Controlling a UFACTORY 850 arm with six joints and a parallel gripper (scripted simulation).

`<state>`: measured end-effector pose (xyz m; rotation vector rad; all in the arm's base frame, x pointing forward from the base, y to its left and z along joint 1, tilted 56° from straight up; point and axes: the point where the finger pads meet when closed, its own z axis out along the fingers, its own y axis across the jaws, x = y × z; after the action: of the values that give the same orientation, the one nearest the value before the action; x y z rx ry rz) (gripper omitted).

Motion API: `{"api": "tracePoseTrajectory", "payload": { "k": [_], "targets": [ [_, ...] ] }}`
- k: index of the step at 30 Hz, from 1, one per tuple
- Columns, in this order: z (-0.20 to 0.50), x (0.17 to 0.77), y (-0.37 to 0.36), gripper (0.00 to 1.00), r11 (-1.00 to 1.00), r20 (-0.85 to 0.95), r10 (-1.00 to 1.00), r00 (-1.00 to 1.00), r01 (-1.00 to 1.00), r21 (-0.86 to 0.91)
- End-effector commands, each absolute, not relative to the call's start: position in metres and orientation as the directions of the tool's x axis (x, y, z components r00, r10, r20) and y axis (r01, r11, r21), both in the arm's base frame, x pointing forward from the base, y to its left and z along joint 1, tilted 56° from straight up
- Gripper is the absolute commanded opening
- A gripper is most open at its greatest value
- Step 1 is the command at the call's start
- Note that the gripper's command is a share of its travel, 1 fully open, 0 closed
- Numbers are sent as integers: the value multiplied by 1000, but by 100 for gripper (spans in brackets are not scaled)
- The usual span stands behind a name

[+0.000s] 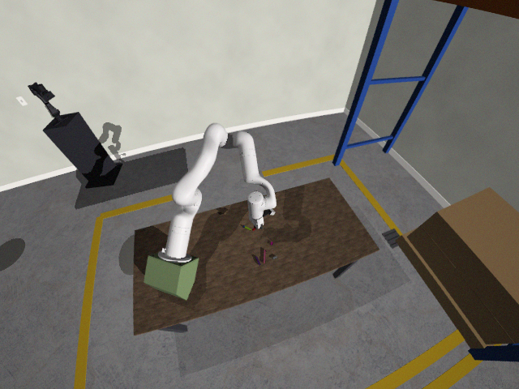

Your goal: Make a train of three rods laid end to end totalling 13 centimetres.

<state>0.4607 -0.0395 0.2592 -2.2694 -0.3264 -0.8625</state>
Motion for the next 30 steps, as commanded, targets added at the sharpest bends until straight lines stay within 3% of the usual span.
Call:
{"api": "tracePoseTrajectory", "payload": {
  "k": [1, 15, 30],
  "targets": [
    [261, 460, -38, 4, -732, 582, -98, 807, 338, -592],
    [265, 457, -32, 4, -615, 264, -408, 874, -49, -787],
    [269, 454, -27, 4, -395, -79, -624, 778, -401, -827]
  ]
}}
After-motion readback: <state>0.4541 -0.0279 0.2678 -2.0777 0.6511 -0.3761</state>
